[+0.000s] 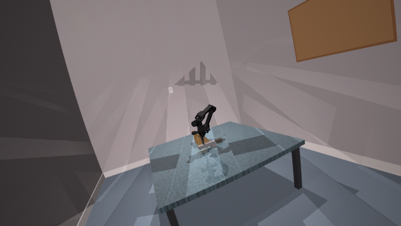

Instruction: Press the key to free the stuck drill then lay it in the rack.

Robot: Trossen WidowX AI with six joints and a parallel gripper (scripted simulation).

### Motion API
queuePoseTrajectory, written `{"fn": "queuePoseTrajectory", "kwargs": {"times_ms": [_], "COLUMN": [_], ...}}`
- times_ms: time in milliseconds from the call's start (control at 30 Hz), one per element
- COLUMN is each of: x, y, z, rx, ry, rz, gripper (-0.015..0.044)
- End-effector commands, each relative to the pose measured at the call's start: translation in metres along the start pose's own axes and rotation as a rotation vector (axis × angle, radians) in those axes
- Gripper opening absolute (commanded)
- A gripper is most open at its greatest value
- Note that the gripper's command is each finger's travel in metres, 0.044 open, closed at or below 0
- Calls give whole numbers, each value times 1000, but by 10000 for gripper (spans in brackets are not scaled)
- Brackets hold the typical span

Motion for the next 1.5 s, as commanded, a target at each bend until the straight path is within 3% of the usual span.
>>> {"fn": "queuePoseTrajectory", "kwargs": {"times_ms": [0, 1067, 1467], "x": [25, 31, -50], "y": [3, 2, -9], "z": [0, 2, -6], "rx": [5, 5, 6], "ry": [-33, -34, -31], "rz": [60, 60, 61], "gripper": [0, 0, 315]}}
Point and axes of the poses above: the point midway between the two fingers, 35 mm back from their tips, its own x axis out along the fingers, its own z axis across the jaws, y = z × x, the point moved 8 cm from there along -x, back along the fingers, and after that the axes turned 1 degree about x, right-handed, at the moved point
